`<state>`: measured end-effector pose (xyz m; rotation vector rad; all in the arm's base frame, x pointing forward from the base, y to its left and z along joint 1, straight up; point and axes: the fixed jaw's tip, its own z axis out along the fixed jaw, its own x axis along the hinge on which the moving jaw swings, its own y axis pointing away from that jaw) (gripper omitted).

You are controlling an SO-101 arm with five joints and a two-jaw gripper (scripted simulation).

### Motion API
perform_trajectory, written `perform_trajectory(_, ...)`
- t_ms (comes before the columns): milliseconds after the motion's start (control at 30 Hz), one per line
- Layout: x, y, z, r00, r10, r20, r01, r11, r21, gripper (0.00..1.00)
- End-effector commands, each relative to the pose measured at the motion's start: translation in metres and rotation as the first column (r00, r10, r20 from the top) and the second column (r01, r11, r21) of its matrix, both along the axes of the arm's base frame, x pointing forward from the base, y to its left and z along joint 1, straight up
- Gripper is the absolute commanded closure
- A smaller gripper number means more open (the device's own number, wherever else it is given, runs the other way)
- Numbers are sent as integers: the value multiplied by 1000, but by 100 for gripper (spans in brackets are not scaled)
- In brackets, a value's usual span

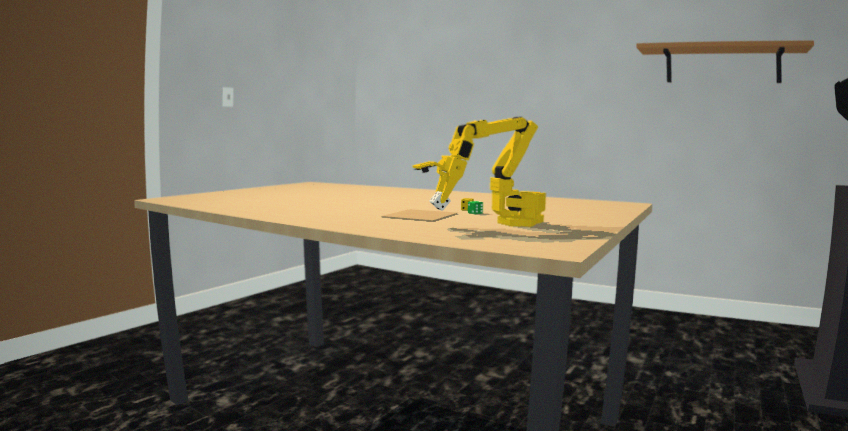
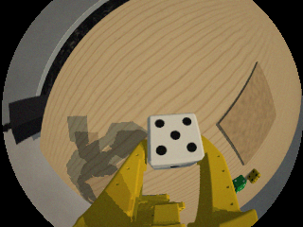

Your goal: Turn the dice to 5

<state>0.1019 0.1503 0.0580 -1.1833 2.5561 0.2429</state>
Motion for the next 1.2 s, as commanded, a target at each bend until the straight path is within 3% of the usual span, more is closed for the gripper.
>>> perform_trajectory(0, 5, 4, 8, 999, 1, 43, -3, 999, 53, 100)
perform_trajectory(267, 6, 6, 8, 998, 0, 57, -4, 997, 71, 100)
perform_trajectory(867, 21, 19, 8, 967, -42, 253, -40, 949, 312, 100)
perform_trajectory(1167, 22, 21, 9, 958, -53, 280, -49, 937, 345, 100)
